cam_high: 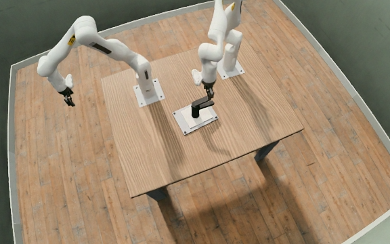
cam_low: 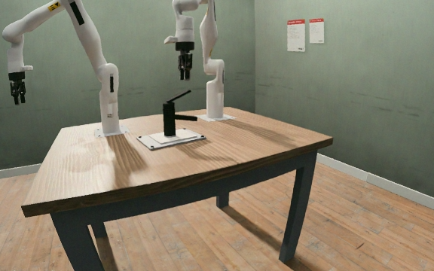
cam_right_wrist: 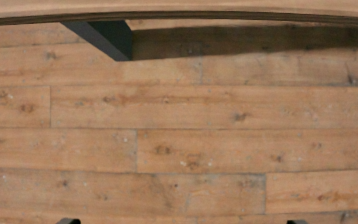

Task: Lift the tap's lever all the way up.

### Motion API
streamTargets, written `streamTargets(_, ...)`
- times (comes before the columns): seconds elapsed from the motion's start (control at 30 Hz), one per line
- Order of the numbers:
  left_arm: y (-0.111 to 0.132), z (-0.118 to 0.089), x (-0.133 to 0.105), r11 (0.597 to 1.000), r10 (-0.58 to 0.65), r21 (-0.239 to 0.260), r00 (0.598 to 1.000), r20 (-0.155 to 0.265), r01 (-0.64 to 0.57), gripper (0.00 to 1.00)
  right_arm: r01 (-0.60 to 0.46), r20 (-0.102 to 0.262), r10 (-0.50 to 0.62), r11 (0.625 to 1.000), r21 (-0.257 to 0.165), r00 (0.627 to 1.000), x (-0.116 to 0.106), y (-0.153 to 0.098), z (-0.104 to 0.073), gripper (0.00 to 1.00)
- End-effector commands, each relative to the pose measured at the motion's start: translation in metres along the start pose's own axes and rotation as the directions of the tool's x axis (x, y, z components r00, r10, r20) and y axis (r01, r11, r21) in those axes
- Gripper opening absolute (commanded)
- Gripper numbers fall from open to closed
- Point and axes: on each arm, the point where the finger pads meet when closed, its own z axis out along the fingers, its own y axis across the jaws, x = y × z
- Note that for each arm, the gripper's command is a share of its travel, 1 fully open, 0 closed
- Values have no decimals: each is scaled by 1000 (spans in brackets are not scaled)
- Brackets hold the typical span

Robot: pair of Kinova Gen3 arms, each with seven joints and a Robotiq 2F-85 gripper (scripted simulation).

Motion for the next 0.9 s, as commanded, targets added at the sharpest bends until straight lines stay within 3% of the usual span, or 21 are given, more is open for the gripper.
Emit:
streamTargets(0.0,0,-2,0,1000,0,2,1000,-1,0,736,0,2,0,1000,0,1000,0,0,-1,1000)
streamTargets(0.87,0,-2,0,1000,0,2,1000,-1,0,589,0,2,0,1000,0,1000,0,0,-1,1000)
